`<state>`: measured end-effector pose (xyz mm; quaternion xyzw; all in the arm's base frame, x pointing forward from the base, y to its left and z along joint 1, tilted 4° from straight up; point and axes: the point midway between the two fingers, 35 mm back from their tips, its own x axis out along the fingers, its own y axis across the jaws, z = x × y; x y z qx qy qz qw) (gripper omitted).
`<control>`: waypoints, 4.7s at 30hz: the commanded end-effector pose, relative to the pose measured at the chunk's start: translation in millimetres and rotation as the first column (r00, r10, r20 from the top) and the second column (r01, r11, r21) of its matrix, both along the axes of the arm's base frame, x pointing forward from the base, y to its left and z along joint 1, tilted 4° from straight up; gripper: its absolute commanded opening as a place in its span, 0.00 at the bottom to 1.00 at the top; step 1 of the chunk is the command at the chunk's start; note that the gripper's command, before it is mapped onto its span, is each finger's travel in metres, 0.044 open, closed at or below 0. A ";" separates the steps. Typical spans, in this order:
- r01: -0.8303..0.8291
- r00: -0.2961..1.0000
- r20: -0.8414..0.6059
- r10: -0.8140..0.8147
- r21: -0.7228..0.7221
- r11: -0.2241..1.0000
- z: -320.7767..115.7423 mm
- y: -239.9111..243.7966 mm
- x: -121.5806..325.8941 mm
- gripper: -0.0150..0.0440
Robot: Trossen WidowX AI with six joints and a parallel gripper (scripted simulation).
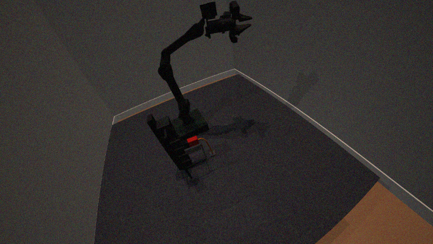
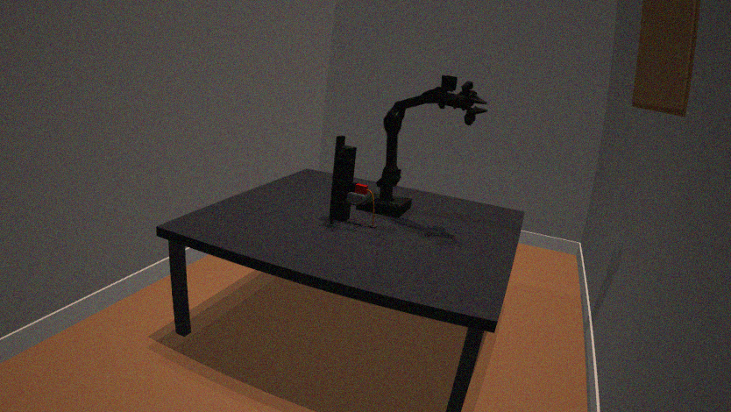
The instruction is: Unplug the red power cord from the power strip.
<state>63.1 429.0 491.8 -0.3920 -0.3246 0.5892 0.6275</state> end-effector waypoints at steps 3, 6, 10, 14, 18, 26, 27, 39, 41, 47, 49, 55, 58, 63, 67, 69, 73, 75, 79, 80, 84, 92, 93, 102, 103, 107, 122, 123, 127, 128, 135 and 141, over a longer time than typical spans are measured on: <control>0.178 0.983 0.009 -0.181 -0.250 0.952 -75.0 -7.7 78.1 0.53; 0.245 0.966 0.014 -0.257 -0.356 0.902 -106.2 -21.6 111.2 0.53; 0.317 0.935 0.019 -0.354 -0.492 0.811 -147.5 -48.6 151.9 0.53; 0.361 0.896 0.023 -0.444 -0.621 0.695 -187.6 -84.5 186.9 0.53; 0.371 0.848 0.023 -0.529 -0.739 0.562 -225.9 -128.2 214.3 0.53; 0.264 0.728 0.004 -0.685 -0.925 0.275 -294.6 -234.6 239.4 0.53; 0.237 0.710 -0.001 -0.704 -0.942 0.240 -302.1 -249.2 239.3 0.53; -0.013 0.571 -0.054 -0.819 -0.998 0.057 -342.3 -344.0 217.3 0.53; -0.013 0.571 -0.054 -0.819 -0.998 0.057 -342.3 -344.0 217.3 0.53; -0.012 0.571 -0.054 -0.819 -0.998 0.057 -342.4 -342.6 218.8 0.53; -0.012 0.571 -0.054 -0.819 -0.998 0.057 -342.3 -344.4 219.1 0.53; -0.012 0.571 -0.053 -0.819 -0.998 0.056 -341.8 -353.7 220.1 0.53; -0.012 0.571 -0.053 -0.819 -0.998 0.056 -341.6 -358.7 220.6 0.53; -0.012 0.571 -0.052 -0.819 -0.998 0.055 -341.1 -366.8 221.1 0.53; -0.012 0.571 -0.051 -0.819 -0.998 0.054 -340.8 -373.4 221.3 0.53; -0.012 0.571 -0.051 -0.819 -0.998 0.054 -340.6 -376.6 221.4 0.53; -0.012 0.571 -0.051 -0.819 -0.999 0.053 -340.3 -382.9 221.4 0.53; -0.012 0.571 -0.050 -0.819 -0.999 0.053 -340.3 -383.9 221.4 0.53; -0.012 0.571 -0.050 -0.819 -0.999 0.053 -341.0 -384.0 221.4 0.53; -0.012 0.571 -0.050 -0.819 -0.999 0.053 -341.7 -384.0 221.5 0.53; -0.012 0.571 -0.050 -0.819 -0.999 0.053 -346.5 -384.2 221.5 0.53; -0.012 0.571 -0.050 -0.819 -0.999 0.053 -352.2 -384.6 221.4 0.53; -0.011 0.566 -0.053 -0.823 -0.998 0.057 -349.7 -383.7 222.0 0.48; -0.011 0.566 -0.053 -0.823 -0.998 0.057 -349.7 -383.7 222.0 0.28; -0.011 0.566 -0.053 -0.823 -0.998 0.057 -349.7 -383.7 222.0 0.27; -0.011 0.566 -0.054 -0.823 -0.998 0.057 -349.8 -382.1 222.0 0.25; -0.011 0.568 -0.055 -0.821 -0.998 0.059 -350.9 -359.1 221.5 0.25; -0.012 0.568 -0.055 -0.821 -0.998 0.059 -350.9 -357.5 221.4 0.25; -0.012 0.568 -0.055 -0.821 -0.998 0.059 -351.1 -351.0 220.6 0.25; -0.012 0.568 -0.056 -0.821 -0.998 0.059 -351.1 -349.4 220.3 0.25; -0.012 0.569 -0.056 -0.820 -0.998 0.060 -351.1 -338.1 217.9 0.25; -0.013 0.570 -0.057 -0.820 -0.998 0.060 -350.6 -328.9 214.9 0.25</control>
